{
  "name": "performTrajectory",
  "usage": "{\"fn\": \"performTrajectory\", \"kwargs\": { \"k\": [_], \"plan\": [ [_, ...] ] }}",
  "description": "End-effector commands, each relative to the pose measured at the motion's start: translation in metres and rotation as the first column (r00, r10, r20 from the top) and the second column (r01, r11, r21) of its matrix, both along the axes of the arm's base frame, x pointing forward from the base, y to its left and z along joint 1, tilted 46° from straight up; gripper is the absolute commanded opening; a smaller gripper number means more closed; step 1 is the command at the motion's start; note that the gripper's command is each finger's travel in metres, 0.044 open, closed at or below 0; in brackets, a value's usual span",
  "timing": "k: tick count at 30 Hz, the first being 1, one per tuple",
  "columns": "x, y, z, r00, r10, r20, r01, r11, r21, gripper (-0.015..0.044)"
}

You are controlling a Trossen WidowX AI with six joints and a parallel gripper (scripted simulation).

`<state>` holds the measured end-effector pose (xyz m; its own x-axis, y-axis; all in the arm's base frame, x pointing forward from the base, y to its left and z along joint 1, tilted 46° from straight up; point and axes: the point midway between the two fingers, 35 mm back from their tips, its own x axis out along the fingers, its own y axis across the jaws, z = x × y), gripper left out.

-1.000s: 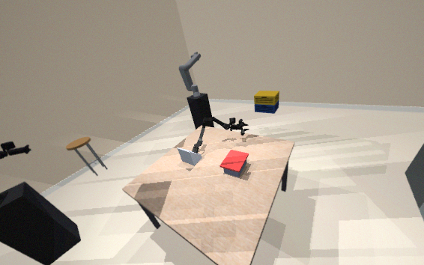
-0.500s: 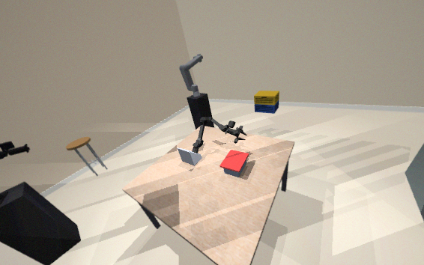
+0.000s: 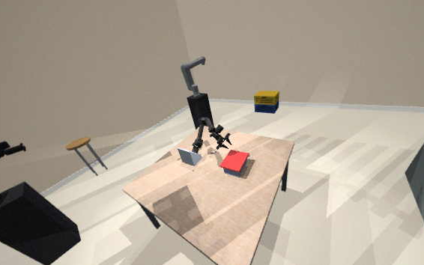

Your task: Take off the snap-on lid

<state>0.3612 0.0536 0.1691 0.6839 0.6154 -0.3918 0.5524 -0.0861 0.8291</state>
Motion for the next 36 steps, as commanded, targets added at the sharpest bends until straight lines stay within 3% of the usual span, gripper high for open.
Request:
{"fn": "performTrajectory", "kwargs": {
  "k": [1, 4, 7, 18, 25, 36],
  "plan": [
    [-0.040, -0.042, -0.037, 0.971, -0.092, -0.223, 0.135, 0.973, 0.185, 0.0235],
    [-0.047, -0.059, -0.044, 0.960, -0.146, -0.239, 0.190, 0.966, 0.174, 0.0235],
    [-0.056, -0.054, -0.047, 0.948, -0.117, -0.295, 0.196, 0.947, 0.255, 0.0235],
    [-0.056, -0.054, -0.047, 0.948, -0.117, -0.295, 0.196, 0.947, 0.255, 0.0235],
    [-0.062, -0.017, -0.083, 0.949, -0.116, -0.294, 0.196, 0.947, 0.256, 0.0235],
    [-0.057, -0.013, -0.087, 0.949, -0.116, -0.295, 0.195, 0.947, 0.254, 0.0235]
  ]
}}
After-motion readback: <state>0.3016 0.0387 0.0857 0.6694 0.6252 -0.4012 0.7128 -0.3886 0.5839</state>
